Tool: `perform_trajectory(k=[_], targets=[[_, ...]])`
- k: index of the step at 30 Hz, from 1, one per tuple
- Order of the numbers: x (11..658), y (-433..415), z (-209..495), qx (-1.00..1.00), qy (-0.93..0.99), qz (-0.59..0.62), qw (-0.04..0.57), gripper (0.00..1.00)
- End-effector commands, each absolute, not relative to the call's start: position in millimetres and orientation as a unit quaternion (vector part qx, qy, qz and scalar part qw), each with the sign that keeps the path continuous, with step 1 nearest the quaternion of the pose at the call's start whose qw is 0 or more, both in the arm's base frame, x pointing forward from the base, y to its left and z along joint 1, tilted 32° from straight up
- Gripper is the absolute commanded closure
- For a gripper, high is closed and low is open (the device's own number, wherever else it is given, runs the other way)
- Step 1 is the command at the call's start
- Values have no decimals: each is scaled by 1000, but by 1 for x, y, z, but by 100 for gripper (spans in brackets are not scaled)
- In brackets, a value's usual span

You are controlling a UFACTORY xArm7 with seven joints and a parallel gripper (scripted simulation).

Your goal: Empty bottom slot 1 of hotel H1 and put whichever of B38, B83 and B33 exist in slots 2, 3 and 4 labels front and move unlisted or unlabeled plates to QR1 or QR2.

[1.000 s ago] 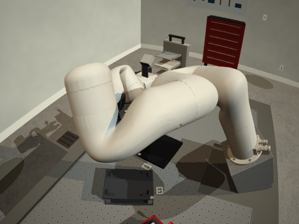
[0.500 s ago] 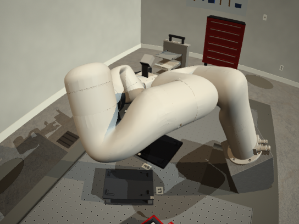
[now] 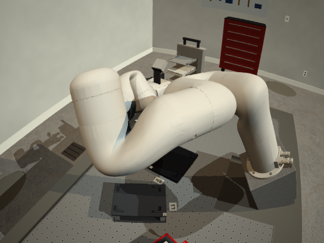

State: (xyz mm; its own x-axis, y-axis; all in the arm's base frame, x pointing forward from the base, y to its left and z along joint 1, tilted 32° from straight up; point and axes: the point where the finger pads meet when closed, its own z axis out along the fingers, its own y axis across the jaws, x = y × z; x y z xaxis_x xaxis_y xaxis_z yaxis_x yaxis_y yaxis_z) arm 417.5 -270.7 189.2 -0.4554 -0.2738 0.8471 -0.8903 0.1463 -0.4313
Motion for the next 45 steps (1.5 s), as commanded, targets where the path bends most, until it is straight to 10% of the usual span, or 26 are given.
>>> perform_trajectory(k=[1,45], targets=[[417,-272,190,419,-692,500,308,0],[439,-230,159,419,-692,500,308,0]])
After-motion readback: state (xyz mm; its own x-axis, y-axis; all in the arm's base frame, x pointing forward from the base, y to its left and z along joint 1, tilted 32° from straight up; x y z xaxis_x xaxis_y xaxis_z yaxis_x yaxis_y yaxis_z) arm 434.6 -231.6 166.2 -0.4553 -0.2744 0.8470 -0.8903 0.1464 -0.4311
